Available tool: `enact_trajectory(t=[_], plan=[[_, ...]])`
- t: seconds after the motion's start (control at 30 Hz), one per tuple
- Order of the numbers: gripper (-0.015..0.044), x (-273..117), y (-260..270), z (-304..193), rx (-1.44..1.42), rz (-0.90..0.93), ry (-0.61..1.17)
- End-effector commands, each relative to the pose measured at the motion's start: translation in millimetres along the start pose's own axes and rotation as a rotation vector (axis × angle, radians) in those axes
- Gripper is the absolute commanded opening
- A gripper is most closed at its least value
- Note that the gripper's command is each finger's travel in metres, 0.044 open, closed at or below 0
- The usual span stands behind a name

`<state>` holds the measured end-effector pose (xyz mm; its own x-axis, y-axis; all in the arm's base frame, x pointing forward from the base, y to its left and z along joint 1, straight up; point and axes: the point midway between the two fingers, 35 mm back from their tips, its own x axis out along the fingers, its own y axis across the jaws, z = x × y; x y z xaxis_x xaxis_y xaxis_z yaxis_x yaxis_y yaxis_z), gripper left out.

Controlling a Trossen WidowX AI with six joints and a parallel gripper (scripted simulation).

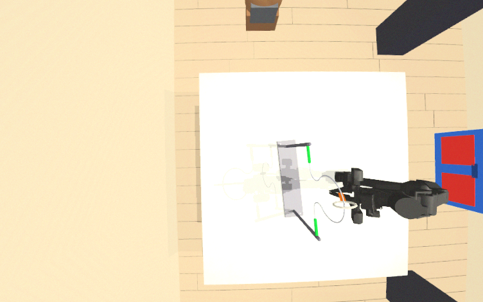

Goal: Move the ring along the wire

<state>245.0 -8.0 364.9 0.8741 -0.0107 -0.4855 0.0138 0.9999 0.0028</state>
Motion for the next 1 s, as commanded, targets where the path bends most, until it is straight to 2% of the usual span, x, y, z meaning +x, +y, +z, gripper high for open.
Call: enact_trajectory(t=[0.0,0.97], plan=[[-0.015,1,-2,0,-0.049,-0.029,-0.006],[-0.015,1,-19,3,-0.378,-0.223,-0.051]])
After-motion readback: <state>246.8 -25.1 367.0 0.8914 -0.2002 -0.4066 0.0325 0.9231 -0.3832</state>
